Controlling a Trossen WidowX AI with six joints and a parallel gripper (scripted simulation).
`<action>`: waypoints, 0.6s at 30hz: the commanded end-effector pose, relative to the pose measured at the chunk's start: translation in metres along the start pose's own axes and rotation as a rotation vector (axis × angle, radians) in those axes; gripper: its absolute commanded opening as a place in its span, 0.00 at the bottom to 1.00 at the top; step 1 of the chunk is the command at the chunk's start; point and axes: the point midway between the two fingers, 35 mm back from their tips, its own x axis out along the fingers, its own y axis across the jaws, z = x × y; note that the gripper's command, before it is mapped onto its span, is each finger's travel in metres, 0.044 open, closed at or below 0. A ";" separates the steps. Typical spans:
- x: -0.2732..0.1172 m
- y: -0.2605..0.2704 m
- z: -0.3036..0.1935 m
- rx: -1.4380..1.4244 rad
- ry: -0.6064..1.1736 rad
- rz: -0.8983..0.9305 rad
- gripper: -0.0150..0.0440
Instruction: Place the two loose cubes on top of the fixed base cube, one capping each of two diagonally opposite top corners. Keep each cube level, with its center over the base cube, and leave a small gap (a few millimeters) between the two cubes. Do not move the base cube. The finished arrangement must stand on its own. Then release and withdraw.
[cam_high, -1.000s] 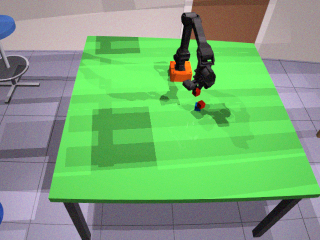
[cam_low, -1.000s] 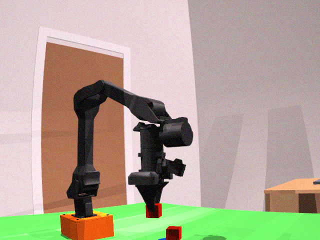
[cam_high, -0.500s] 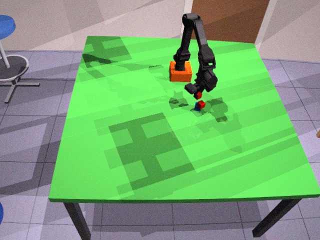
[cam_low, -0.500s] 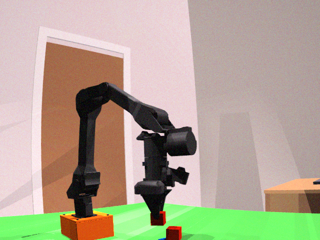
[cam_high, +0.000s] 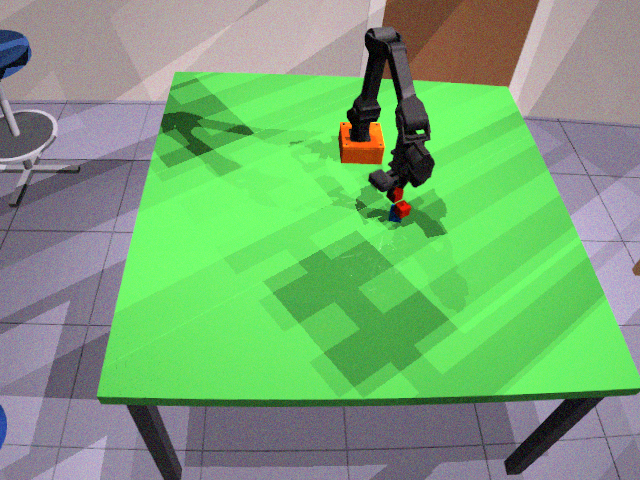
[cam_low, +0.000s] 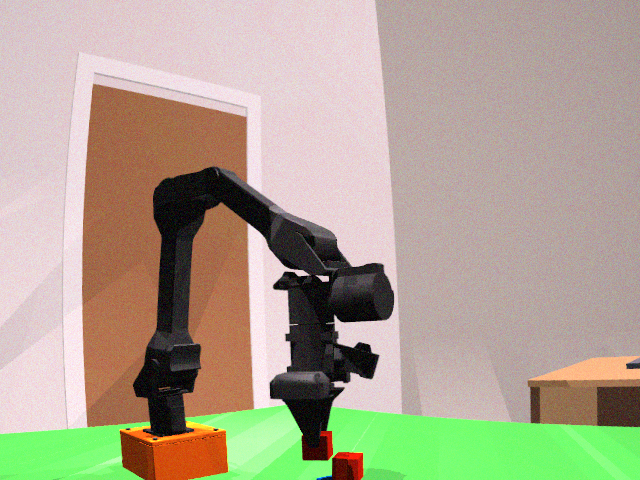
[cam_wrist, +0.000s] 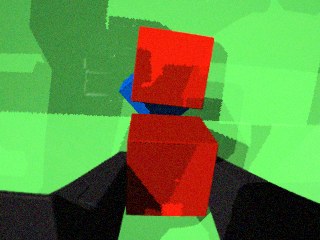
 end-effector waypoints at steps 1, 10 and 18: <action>0.011 0.001 -0.001 -0.004 0.007 0.007 0.43; 0.026 0.001 -0.001 -0.007 0.006 0.007 0.43; 0.027 0.001 -0.001 -0.006 0.006 0.007 0.43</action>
